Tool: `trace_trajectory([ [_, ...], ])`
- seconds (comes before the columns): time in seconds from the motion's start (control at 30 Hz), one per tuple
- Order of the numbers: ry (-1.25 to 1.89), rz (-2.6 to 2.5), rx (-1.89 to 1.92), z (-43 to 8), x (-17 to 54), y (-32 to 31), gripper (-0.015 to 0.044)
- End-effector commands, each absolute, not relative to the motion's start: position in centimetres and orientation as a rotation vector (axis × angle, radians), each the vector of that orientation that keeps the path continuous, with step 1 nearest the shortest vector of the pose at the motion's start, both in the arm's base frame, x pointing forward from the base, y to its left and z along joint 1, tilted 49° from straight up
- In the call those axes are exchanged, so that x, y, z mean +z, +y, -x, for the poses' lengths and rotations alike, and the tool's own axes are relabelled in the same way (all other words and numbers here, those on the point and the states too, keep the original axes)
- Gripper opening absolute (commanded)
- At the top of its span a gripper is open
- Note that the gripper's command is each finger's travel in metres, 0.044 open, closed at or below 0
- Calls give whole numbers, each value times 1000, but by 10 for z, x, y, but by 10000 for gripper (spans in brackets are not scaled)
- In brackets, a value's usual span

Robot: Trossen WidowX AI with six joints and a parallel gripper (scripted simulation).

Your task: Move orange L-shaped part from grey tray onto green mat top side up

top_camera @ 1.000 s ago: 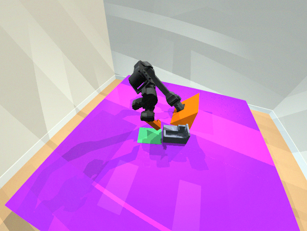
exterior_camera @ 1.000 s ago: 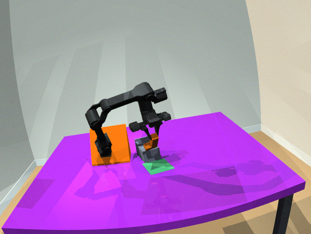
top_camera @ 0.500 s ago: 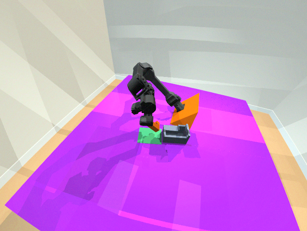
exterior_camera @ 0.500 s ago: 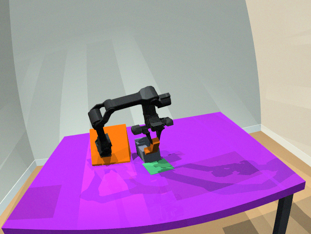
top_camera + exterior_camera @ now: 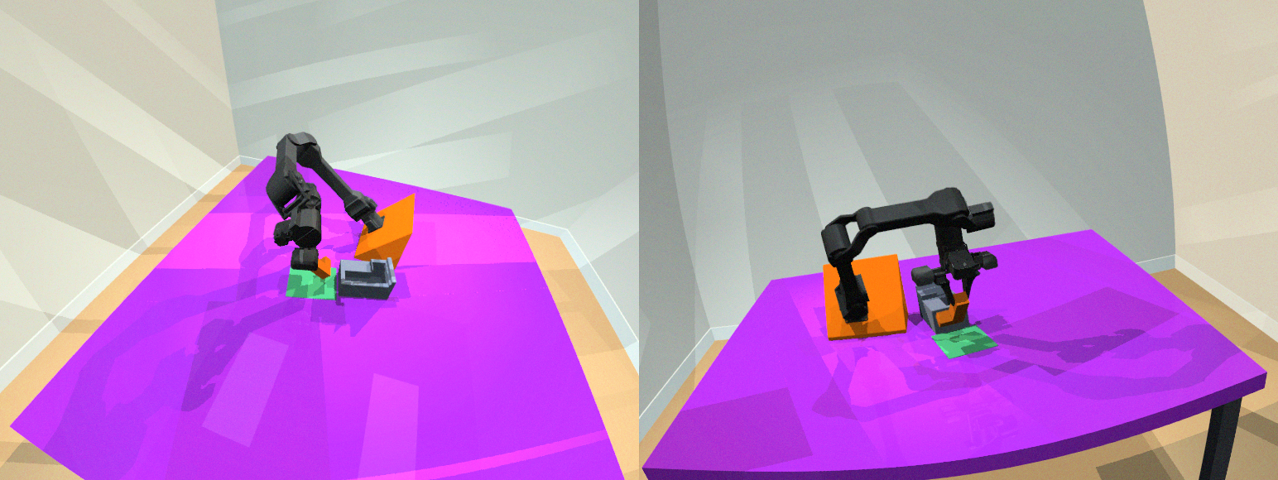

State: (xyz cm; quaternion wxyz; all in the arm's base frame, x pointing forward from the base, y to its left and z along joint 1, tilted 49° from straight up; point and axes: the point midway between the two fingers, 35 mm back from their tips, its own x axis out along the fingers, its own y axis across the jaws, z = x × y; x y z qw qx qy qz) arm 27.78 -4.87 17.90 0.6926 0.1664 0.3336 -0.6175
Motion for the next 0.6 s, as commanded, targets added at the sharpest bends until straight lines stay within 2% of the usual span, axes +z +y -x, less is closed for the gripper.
trace_trajectory([
  [0.0, 743, -362, -1380, -278, 176, -54, 0],
  [0.57, 741, -359, -1384, -278, 158, -75, 0],
])
